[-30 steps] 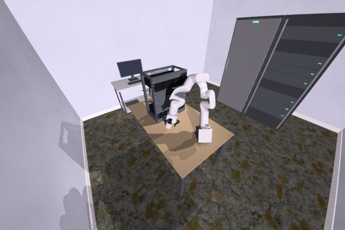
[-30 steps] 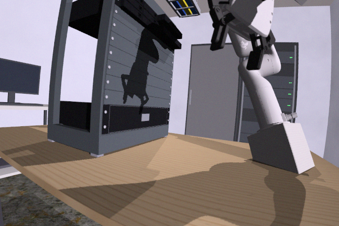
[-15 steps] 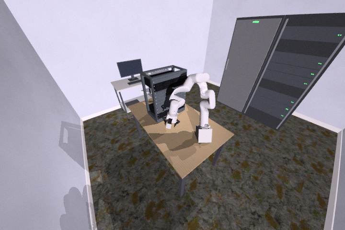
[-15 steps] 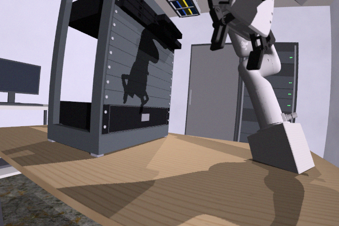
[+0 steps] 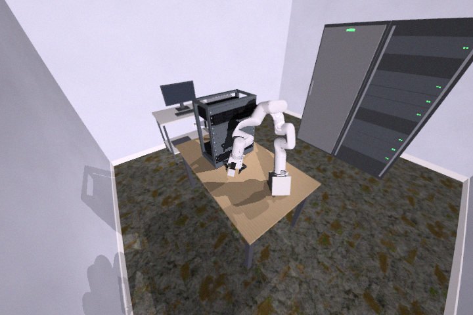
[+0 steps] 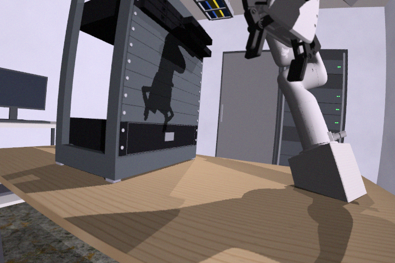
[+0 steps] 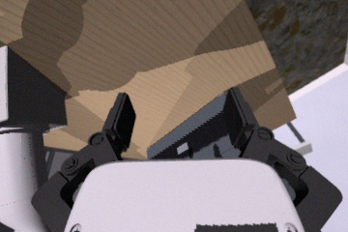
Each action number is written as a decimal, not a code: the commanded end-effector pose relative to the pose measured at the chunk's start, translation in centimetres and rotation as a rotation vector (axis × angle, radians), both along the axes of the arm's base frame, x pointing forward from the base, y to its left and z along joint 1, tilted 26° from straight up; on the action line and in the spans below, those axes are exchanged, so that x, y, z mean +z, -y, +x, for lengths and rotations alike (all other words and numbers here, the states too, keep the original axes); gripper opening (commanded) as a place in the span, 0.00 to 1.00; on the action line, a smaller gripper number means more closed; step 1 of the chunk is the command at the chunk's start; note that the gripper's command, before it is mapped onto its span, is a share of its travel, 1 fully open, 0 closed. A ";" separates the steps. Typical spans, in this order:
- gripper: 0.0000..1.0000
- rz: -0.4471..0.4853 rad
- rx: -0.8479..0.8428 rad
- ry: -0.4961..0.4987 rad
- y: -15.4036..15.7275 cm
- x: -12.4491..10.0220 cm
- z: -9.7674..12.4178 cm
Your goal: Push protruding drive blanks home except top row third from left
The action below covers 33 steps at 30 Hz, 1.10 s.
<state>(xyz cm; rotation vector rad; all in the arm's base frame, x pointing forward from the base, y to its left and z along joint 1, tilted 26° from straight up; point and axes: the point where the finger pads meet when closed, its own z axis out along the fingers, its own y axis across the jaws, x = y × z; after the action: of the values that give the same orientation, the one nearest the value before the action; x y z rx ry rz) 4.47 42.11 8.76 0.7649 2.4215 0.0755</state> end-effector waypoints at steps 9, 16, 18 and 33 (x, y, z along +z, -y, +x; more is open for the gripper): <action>1.00 0.061 0.006 0.071 1.6 2.5 0.1; 1.00 0.123 0.007 0.165 4.1 5.2 0.3; 1.00 0.145 0.006 0.200 5.0 6.1 0.4; 1.00 0.287 0.010 0.410 10.3 12.1 0.9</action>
<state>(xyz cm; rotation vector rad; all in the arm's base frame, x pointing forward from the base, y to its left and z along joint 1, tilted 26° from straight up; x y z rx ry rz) 5.52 34.25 17.99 0.7801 2.1254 0.4460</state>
